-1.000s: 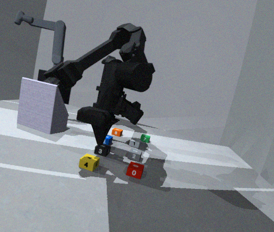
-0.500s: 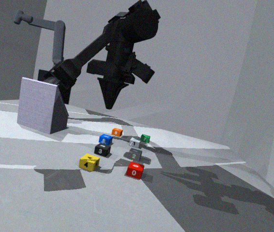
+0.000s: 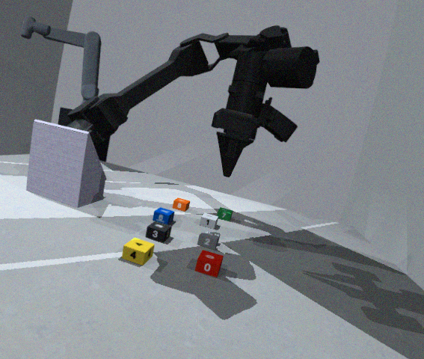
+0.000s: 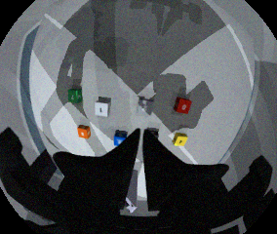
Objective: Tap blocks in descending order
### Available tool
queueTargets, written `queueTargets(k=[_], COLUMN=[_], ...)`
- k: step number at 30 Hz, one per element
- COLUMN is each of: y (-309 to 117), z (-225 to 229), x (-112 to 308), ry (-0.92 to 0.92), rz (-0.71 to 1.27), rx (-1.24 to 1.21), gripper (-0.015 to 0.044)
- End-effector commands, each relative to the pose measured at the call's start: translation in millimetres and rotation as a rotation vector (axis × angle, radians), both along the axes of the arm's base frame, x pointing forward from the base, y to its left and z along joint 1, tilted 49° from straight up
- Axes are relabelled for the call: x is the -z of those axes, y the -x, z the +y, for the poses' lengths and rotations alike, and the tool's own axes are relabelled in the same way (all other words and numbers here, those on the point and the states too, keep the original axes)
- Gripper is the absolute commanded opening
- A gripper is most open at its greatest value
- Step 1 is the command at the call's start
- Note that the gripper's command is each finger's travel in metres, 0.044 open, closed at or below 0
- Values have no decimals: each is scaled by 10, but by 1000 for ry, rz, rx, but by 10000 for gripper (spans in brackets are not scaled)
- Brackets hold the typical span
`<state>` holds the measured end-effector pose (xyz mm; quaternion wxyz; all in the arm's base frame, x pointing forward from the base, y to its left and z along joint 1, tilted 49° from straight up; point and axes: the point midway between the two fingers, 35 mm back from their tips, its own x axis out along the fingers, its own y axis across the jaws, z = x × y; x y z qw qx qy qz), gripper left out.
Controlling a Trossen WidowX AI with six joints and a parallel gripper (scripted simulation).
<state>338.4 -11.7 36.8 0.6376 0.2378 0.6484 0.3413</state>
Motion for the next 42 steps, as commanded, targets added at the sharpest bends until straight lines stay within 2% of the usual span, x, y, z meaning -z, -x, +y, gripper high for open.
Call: queueTargets(k=[1,5,7,37,42], y=[-24,17,35,57,35], z=[53,507,586,814,586], x=[73,465,526,722,526], ry=[0,-3,-8,-9,-8], rz=[8,7,10,10,10], rx=[15,15,18,18,18], gripper=[20,20,20,20,20])
